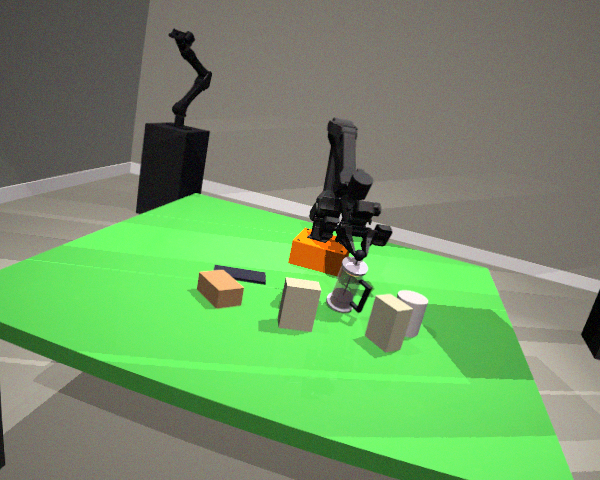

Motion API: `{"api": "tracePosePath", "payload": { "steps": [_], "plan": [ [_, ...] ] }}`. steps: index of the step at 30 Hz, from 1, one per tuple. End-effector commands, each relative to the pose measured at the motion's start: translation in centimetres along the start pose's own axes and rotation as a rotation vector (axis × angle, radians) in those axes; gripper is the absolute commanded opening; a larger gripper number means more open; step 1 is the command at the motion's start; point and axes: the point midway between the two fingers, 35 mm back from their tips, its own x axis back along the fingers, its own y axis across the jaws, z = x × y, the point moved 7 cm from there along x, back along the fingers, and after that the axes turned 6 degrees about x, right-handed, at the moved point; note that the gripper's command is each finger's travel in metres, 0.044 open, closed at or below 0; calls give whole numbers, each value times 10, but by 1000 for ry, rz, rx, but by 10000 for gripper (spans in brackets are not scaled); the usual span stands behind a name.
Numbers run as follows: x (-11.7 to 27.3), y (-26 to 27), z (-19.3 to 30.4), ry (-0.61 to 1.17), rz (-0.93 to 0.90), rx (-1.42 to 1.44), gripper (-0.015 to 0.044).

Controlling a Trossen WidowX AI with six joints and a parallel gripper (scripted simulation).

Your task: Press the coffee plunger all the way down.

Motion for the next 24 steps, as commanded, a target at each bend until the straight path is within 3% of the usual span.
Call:
{"api": "tracePosePath", "payload": {
  "steps": [1,24],
  "plan": [
    [-3,1,5,28,-2,-8,118],
    [-7,0,2,27,-2,-8,118]
  ]
}}
